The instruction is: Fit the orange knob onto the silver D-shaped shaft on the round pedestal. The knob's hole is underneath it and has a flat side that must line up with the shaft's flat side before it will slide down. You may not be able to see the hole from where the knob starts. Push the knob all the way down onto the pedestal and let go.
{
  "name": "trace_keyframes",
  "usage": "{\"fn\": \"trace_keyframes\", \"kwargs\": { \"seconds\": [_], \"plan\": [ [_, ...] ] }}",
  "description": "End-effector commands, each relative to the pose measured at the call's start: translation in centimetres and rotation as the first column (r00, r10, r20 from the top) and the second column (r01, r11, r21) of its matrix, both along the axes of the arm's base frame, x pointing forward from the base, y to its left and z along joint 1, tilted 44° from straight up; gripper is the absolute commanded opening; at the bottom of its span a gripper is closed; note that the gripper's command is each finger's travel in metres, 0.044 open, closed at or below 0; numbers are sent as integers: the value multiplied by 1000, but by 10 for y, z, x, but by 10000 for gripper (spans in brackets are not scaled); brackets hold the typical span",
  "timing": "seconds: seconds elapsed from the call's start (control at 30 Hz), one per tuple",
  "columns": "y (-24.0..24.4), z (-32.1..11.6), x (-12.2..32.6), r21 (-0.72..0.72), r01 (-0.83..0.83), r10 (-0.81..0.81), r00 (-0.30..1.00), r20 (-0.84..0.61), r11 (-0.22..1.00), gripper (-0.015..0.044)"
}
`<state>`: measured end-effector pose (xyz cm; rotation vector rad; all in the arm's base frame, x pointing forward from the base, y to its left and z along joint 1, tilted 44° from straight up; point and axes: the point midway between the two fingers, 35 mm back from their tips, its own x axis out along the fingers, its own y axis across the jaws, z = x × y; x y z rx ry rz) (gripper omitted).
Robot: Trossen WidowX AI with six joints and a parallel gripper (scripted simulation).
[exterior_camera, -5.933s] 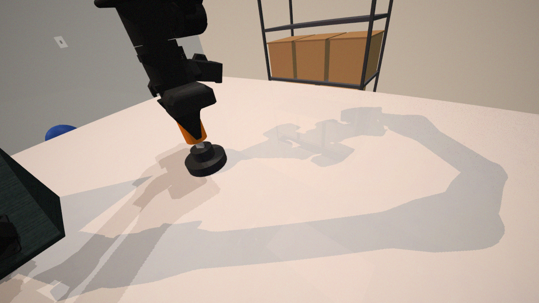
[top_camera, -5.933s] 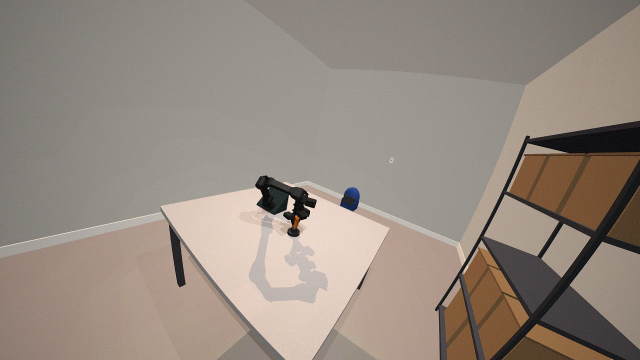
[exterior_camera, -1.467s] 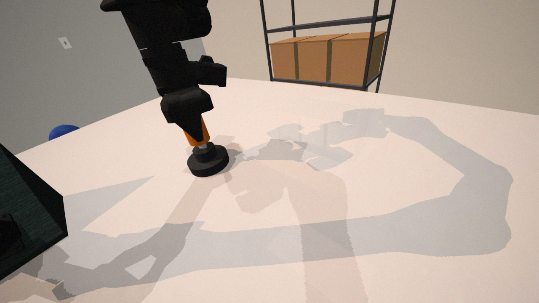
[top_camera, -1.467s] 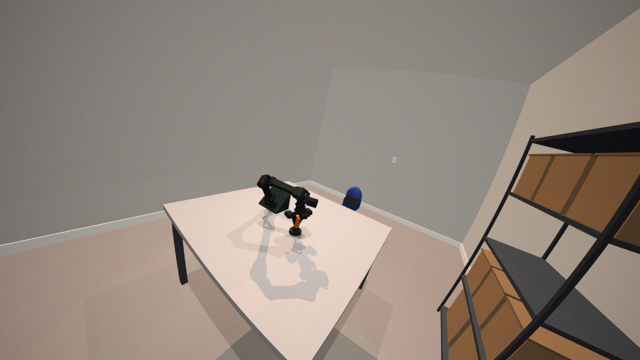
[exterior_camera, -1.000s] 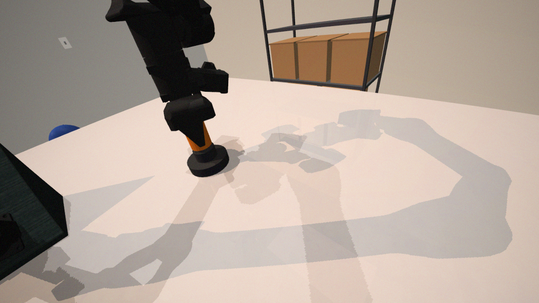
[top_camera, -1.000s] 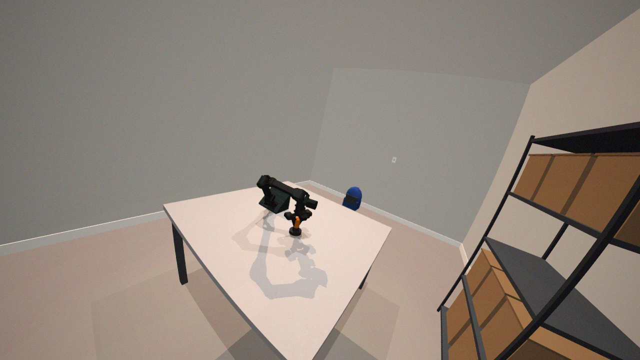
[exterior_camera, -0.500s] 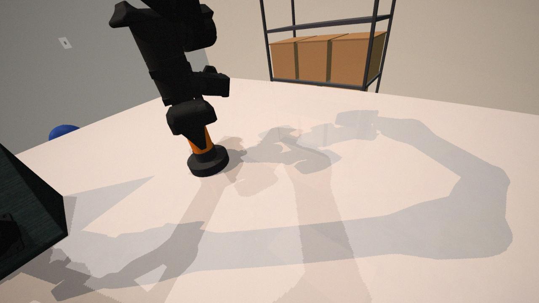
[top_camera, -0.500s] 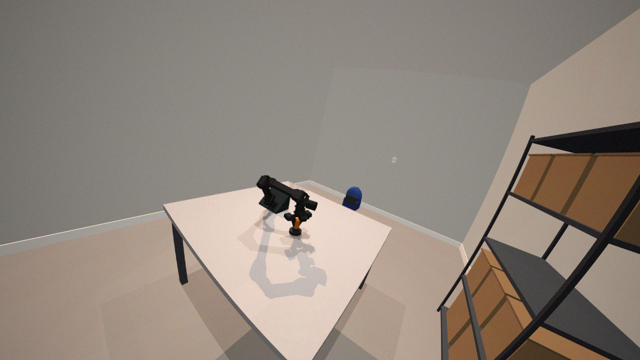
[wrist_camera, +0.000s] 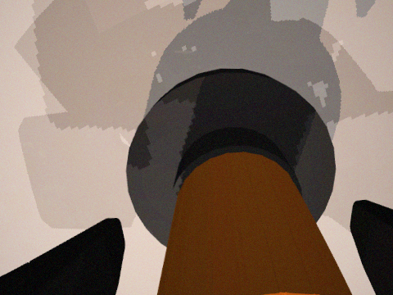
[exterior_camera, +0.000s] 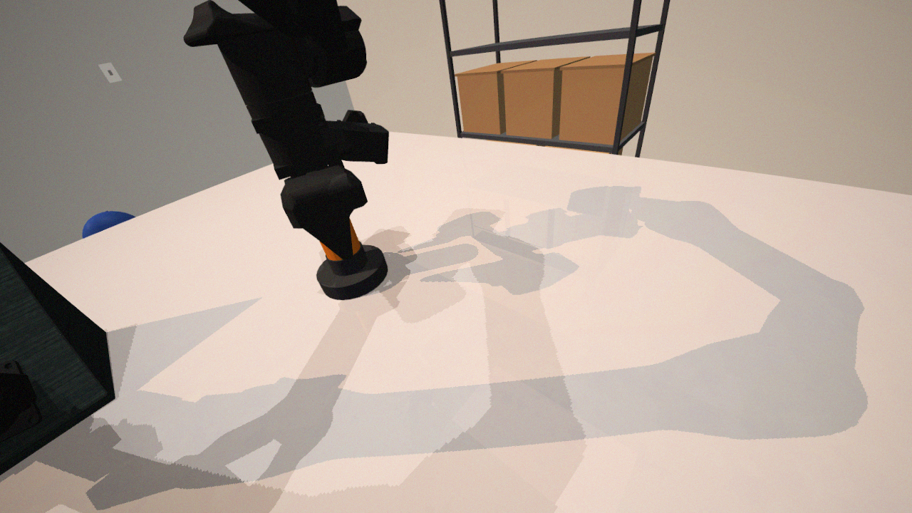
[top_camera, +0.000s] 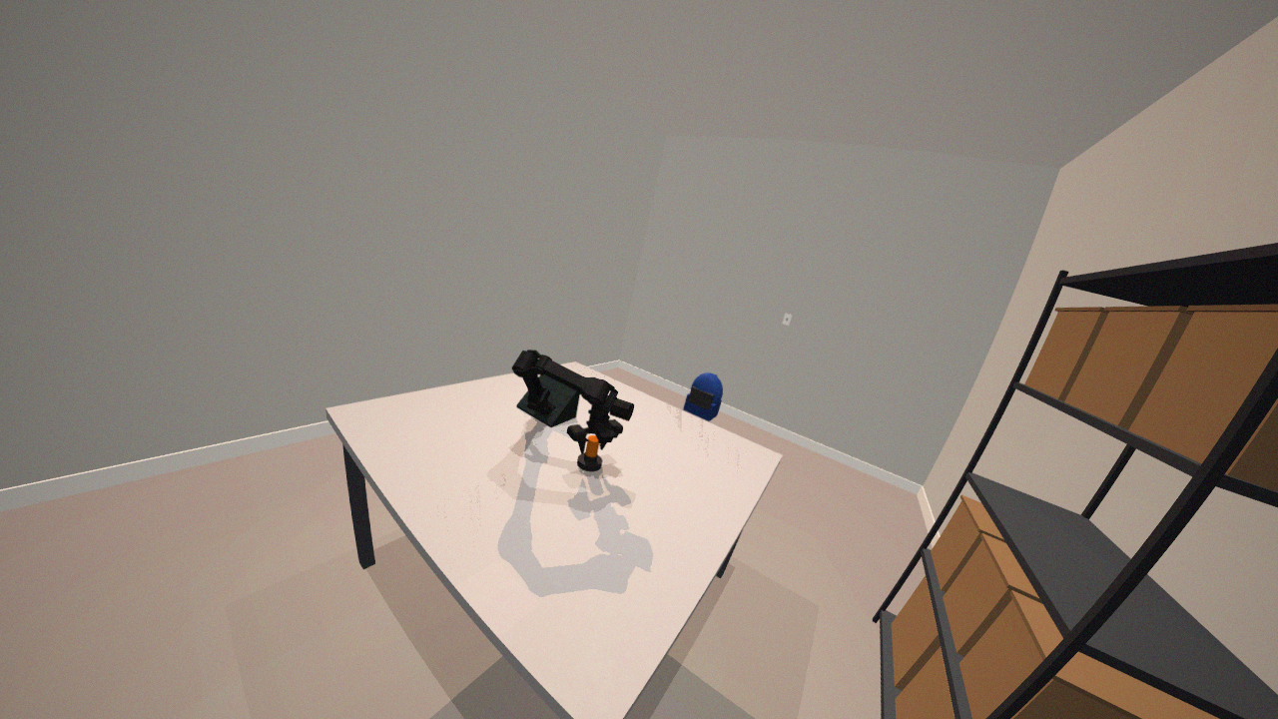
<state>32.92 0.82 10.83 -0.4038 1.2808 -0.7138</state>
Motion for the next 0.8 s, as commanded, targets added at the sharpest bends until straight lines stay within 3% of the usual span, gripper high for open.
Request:
{"fn": "trace_keyframes", "kwargs": {
  "seconds": [0.0,0.27,0.5,0.77],
  "plan": [
    [0,0,0,-1,1,-1,1000,0,1000,440],
    [2,2,0,0,-3,3,1000,-1,1000,440],
    [64,67,-13,4,-122,122,992,-29,993,440],
    [67,68,-11,4,-125,125,992,-30,992,440]
  ]
}}
